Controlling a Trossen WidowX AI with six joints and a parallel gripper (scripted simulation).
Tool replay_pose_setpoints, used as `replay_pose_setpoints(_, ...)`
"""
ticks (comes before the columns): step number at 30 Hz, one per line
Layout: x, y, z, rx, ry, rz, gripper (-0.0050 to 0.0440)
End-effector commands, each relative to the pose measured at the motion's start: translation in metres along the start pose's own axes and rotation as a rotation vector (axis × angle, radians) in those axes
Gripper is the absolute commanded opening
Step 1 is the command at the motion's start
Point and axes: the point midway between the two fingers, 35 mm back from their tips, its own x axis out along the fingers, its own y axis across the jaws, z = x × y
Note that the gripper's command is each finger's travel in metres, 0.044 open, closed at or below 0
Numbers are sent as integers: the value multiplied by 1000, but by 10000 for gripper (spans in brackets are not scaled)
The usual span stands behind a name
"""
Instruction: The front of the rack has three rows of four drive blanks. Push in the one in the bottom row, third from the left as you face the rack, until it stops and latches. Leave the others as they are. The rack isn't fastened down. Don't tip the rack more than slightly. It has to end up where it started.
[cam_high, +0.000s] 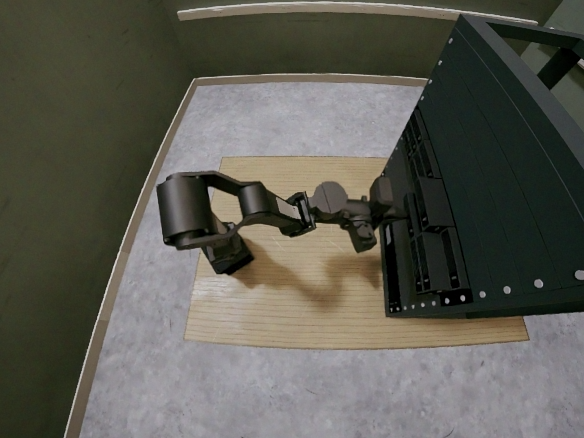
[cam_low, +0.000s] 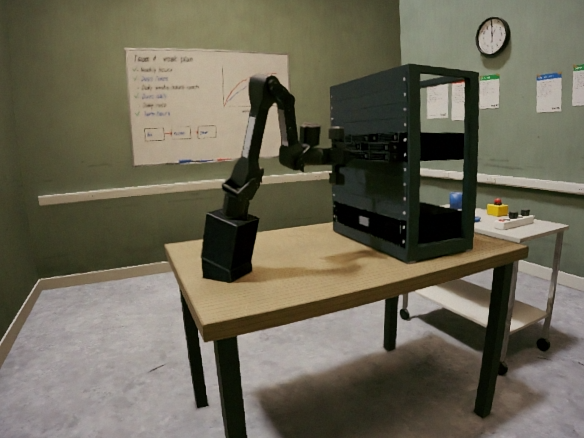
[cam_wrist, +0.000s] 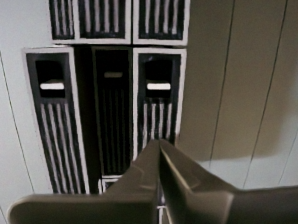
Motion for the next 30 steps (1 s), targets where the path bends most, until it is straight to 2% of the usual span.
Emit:
replay_pose_setpoints(1, 10, 8, 2, 14, -6, 22, -50)
replay_pose_setpoints(30, 22, 8, 1, 14, -6, 22, -50)
